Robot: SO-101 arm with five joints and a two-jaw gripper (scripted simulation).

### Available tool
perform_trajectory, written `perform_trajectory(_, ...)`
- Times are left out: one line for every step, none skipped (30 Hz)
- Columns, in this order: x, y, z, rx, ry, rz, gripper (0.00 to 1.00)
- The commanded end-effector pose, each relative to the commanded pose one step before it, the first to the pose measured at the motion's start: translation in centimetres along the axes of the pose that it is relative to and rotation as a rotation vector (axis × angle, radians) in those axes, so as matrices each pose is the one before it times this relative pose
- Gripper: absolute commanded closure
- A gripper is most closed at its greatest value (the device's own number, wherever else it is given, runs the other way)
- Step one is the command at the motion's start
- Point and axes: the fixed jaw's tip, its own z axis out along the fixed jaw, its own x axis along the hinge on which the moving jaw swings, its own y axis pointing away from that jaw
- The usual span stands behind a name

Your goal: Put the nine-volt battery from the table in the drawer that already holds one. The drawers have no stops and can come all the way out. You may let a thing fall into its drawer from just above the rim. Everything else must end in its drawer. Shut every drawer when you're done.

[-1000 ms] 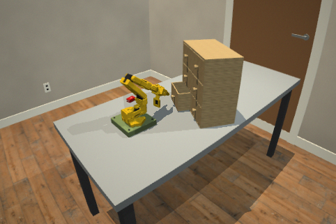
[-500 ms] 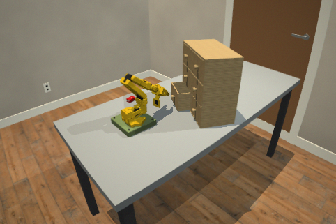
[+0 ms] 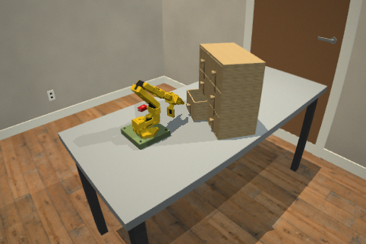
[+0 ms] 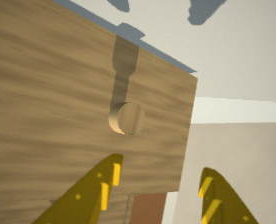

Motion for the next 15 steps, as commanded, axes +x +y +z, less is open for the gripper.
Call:
perform_trajectory(-0.532, 0.225, 0.0295, -0.00843, -0.01608, 0.00395, 0.79)
perform_trajectory(0.0, 0.0, 0.0, 0.0, -0.00001, 0.0, 0.79)
perform_trajectory(0.0, 0.0, 0.0, 0.0, 0.00001, 0.0, 0.79)
perform_trajectory(0.0, 0.0, 0.0, 0.0, -0.00001, 0.0, 0.79)
perform_trajectory(0.0, 0.0, 0.0, 0.0, 0.00001, 0.0, 0.79)
perform_trajectory(0.0, 0.0, 0.0, 0.0, -0.00001, 0.0, 0.79)
perform_trajectory(0.0, 0.0, 0.0, 0.0, 0.0, 0.0, 0.79)
perform_trajectory(0.0, 0.0, 0.0, 0.0, 0.0, 0.0, 0.79)
perform_trajectory(0.107, 0.137, 0.2243, -0.00502, -0.0001, 0.00393, 0.79)
perform_trajectory(0.095, 0.138, 0.2359, -0.00503, -0.00011, 0.00393, 0.79)
perform_trajectory(0.084, 0.139, 0.2469, -0.00502, -0.0001, 0.00393, 0.79)
perform_trajectory(0.071, 0.141, 0.2573, -0.00503, -0.00011, 0.00393, 0.79)
perform_trajectory(0.058, 0.142, 0.2671, -0.00502, -0.00009, 0.00393, 0.79)
perform_trajectory(0.044, 0.143, 0.2764, -0.00503, -0.0001, 0.00393, 0.79)
perform_trajectory(0.0, 0.0, 0.0, 0.0, 0.00001, 0.0, 0.79)
